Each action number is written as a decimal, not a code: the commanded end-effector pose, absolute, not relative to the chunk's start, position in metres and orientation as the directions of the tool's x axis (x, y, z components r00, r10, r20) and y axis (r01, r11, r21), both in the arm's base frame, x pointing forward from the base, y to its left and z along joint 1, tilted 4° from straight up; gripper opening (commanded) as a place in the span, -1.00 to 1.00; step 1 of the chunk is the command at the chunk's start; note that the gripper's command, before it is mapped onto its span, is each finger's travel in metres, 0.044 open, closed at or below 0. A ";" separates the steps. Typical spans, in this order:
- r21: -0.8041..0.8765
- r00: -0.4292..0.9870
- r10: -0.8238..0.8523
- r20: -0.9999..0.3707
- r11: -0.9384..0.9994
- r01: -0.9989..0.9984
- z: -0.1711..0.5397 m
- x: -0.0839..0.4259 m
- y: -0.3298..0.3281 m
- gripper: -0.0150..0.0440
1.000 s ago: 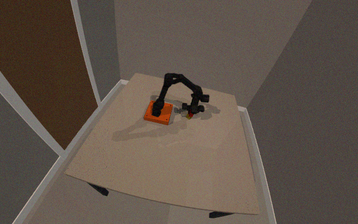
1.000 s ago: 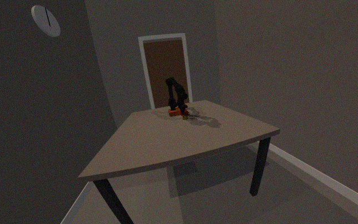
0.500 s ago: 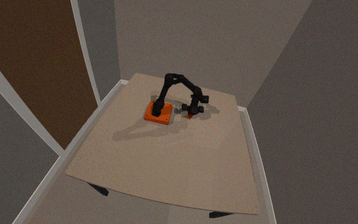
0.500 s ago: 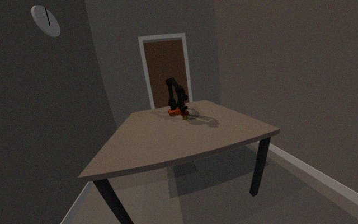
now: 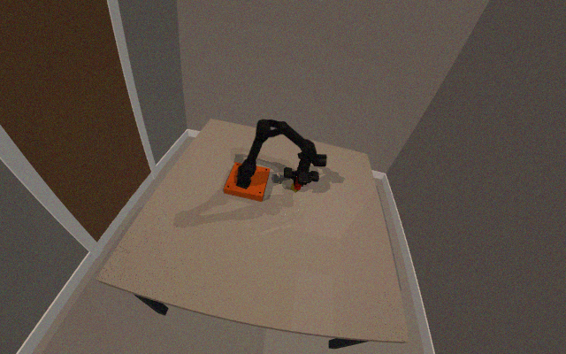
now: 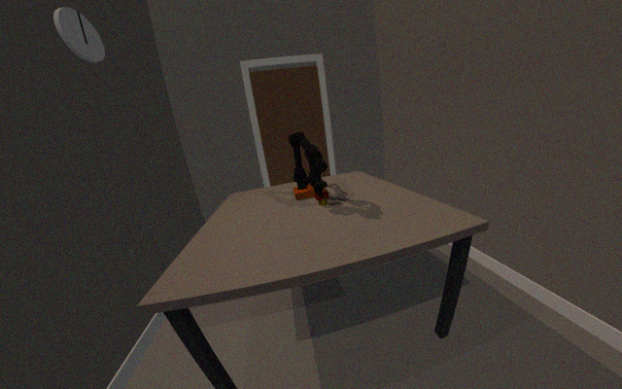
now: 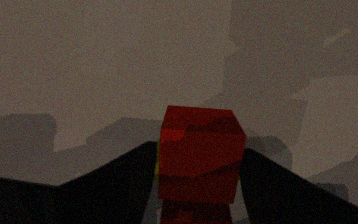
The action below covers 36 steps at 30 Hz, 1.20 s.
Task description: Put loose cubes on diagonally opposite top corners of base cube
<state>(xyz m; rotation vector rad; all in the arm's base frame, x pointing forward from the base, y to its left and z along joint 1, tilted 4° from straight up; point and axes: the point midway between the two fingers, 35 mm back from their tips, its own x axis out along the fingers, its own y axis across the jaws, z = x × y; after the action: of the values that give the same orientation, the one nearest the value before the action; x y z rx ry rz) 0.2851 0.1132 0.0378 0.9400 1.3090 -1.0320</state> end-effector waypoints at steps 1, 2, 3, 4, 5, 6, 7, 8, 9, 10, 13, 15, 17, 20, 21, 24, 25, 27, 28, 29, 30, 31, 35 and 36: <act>-0.031 -0.016 -0.056 -0.998 0.293 0.956 0.037 0.285 0.114 0.20; -0.031 -0.016 -0.056 -0.998 0.293 0.956 0.037 0.285 0.114 0.20; -0.031 -0.016 -0.056 -0.998 0.293 0.956 0.037 0.285 0.114 0.20; -0.031 -0.015 -0.056 -0.998 0.292 0.956 0.039 0.285 0.114 0.20; -0.031 -0.015 -0.058 -0.998 0.290 0.957 0.043 0.285 0.114 0.20; -0.031 -0.014 -0.059 -0.998 0.289 0.957 0.046 0.285 0.114 0.20; -0.031 -0.014 -0.059 -0.998 0.289 0.957 0.047 0.285 0.114 0.20; -0.031 -0.014 -0.059 -0.998 0.289 0.957 0.049 0.285 0.114 0.20; -0.031 -0.014 -0.059 -0.998 0.289 0.957 0.051 0.285 0.114 0.20; -0.031 -0.014 -0.059 -0.998 0.289 0.957 0.053 0.285 0.114 0.20; -0.030 -0.014 -0.059 -0.998 0.289 0.957 0.059 0.285 0.114 0.20; -0.030 -0.014 -0.059 -0.998 0.289 0.957 0.063 0.286 0.115 0.20; -0.030 -0.014 -0.059 -0.998 0.289 0.957 0.067 0.286 0.115 0.20; -0.030 -0.014 -0.059 -0.998 0.289 0.957 0.074 0.286 0.115 0.20; -0.030 -0.014 -0.059 -0.998 0.289 0.957 0.076 0.286 0.115 0.20; -0.030 -0.014 -0.059 -0.998 0.289 0.957 0.082 0.286 0.116 0.20; -0.030 -0.014 -0.059 -0.998 0.289 0.957 0.084 0.286 0.116 0.20; -0.030 -0.014 -0.059 -0.998 0.289 0.957 0.088 0.286 0.116 0.20; -0.030 -0.014 -0.059 -0.998 0.289 0.957 0.090 0.286 0.116 0.20; -0.030 -0.014 -0.059 -0.998 0.289 0.957 0.092 0.286 0.116 0.20; -0.030 -0.014 -0.059 -0.998 0.289 0.957 0.094 0.286 0.116 0.20; -0.030 -0.014 -0.059 -0.998 0.289 0.957 0.096 0.286 0.117 0.20; -0.030 -0.014 -0.059 -0.998 0.289 0.957 0.101 0.286 0.117 0.20; -0.030 -0.013 -0.059 -0.998 0.290 0.957 0.102 0.286 0.117 0.29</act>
<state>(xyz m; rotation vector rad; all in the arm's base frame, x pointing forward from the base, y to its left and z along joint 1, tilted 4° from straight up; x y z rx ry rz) 0.2868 0.1167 0.0998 0.9389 1.3088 -1.0270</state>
